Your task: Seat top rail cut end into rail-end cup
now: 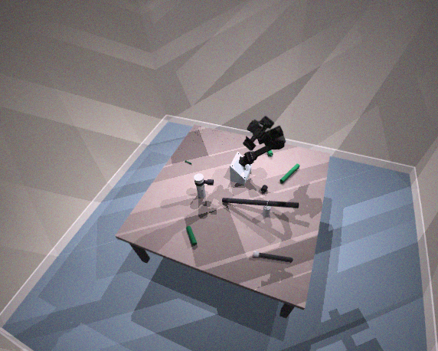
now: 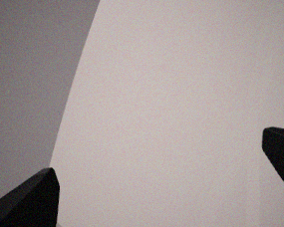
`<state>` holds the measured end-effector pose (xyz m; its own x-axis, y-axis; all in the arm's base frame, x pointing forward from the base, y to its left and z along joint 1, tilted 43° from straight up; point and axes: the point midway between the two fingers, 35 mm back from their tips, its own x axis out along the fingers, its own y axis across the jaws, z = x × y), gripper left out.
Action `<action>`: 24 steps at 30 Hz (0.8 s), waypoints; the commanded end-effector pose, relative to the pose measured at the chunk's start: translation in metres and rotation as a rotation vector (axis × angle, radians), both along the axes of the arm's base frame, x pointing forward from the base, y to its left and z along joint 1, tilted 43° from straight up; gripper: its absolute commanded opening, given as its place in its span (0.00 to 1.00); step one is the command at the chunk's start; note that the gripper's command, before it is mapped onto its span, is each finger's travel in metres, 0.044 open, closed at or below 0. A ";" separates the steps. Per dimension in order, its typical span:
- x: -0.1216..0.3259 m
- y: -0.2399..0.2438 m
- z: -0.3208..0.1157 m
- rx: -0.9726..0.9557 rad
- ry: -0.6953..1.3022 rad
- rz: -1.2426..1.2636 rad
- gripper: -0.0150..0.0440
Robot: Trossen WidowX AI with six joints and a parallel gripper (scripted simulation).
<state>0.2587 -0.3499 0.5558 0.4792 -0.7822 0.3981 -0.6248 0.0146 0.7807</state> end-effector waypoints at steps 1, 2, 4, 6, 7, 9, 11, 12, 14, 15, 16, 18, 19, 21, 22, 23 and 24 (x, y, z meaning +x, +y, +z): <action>0.036 -0.009 -0.070 -0.014 0.414 0.039 1.00; 0.040 -0.010 -0.082 -0.022 0.485 0.052 1.00; 0.049 -0.009 -0.108 -0.041 0.624 0.085 1.00; 0.057 -0.006 -0.133 -0.066 0.758 0.129 1.00; 0.060 -0.004 -0.146 -0.080 0.823 0.154 1.00; 0.066 0.001 -0.173 -0.114 0.950 0.212 1.00; 0.070 0.007 -0.199 -0.155 1.068 0.279 1.00; 0.072 0.011 -0.212 -0.177 1.124 0.316 1.00; 0.074 0.020 -0.237 -0.226 1.226 0.395 1.00; 0.075 0.025 -0.249 -0.253 1.272 0.438 1.00; 0.075 0.031 -0.261 -0.281 1.316 0.482 1.00; 0.075 0.043 -0.284 -0.342 1.392 0.574 1.00; 0.074 0.050 -0.295 -0.374 1.424 0.623 1.00; 0.072 0.063 -0.316 -0.443 1.478 0.722 1.00; 0.070 0.071 -0.326 -0.479 1.499 0.772 1.00; 0.069 0.078 -0.335 -0.516 1.515 0.823 1.00; 0.067 0.086 -0.344 -0.555 1.528 0.874 1.00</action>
